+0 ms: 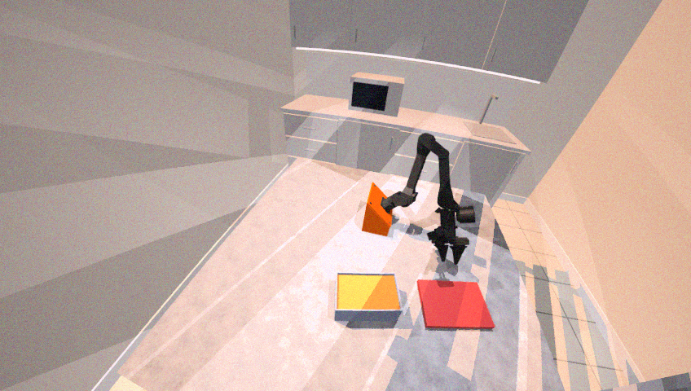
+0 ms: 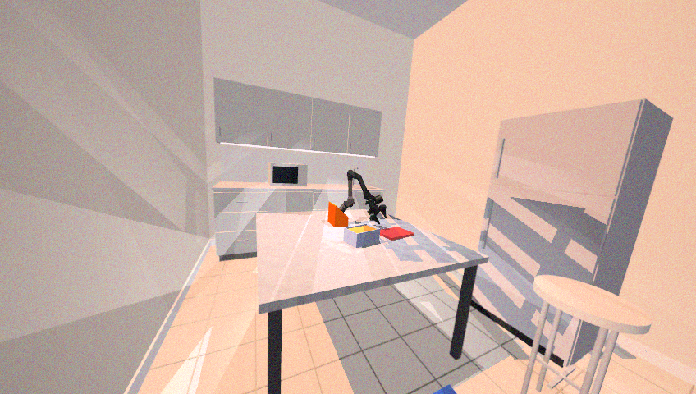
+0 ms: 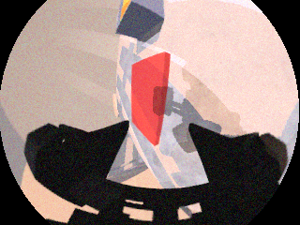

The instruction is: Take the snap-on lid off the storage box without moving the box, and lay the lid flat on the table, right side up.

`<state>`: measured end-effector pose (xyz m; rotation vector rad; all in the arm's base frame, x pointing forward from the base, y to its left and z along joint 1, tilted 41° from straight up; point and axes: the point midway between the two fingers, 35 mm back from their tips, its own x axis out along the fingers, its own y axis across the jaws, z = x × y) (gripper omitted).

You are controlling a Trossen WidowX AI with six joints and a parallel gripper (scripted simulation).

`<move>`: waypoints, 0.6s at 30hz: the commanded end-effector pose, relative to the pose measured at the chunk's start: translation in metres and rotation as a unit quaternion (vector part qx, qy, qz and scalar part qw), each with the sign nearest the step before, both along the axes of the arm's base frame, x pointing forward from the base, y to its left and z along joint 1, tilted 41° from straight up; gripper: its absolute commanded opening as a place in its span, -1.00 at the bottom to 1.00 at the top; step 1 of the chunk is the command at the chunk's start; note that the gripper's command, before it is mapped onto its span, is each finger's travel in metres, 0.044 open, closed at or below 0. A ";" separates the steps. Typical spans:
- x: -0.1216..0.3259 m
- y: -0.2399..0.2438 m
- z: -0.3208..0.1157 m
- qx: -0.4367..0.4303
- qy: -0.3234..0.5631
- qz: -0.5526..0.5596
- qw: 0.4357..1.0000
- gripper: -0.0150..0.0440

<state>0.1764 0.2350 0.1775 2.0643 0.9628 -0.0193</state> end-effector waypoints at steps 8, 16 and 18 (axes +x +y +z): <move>-0.006 -0.010 0.008 -0.003 0.002 -0.002 1.000 1.00; -0.011 -0.021 0.019 -0.003 0.002 -0.002 1.000 1.00; -0.012 -0.024 0.021 -0.003 0.002 -0.002 1.000 1.00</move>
